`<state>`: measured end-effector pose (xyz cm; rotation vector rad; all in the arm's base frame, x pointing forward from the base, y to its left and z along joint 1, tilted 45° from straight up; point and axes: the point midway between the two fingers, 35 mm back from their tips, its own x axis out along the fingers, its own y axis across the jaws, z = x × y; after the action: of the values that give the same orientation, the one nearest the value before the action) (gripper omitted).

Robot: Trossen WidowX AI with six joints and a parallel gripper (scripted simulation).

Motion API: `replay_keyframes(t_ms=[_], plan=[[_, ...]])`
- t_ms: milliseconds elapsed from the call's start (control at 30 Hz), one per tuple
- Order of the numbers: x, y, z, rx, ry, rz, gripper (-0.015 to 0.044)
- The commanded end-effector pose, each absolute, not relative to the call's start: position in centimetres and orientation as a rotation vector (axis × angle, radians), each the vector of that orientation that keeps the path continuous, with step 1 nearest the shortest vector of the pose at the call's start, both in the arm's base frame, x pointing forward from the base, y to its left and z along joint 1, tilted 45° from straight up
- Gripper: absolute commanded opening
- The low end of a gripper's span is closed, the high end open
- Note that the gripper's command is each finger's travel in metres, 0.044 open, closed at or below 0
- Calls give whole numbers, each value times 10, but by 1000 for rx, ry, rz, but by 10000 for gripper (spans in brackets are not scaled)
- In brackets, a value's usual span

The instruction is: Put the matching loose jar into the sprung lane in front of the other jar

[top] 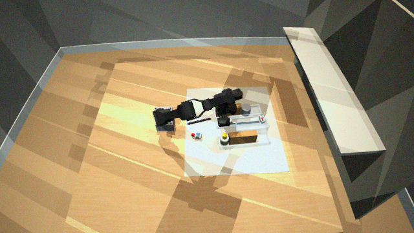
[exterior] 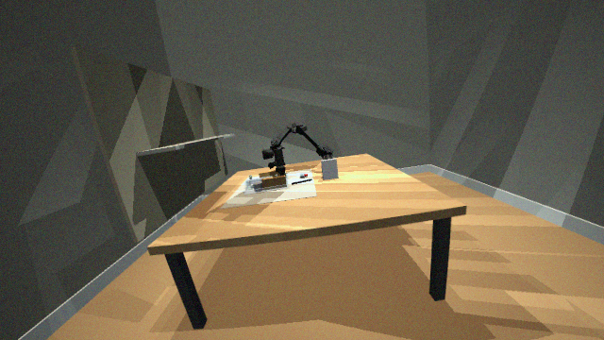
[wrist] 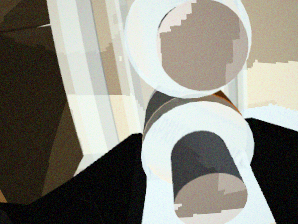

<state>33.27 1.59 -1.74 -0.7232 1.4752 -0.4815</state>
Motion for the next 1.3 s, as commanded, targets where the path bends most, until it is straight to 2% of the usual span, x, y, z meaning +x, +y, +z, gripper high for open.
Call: replay_keyframes(t_ms=[0, 1267], plan=[[336, 15, -18, -726, 1460, -486, 0], [330, 12, -20, -727, 1460, -486, 0]])
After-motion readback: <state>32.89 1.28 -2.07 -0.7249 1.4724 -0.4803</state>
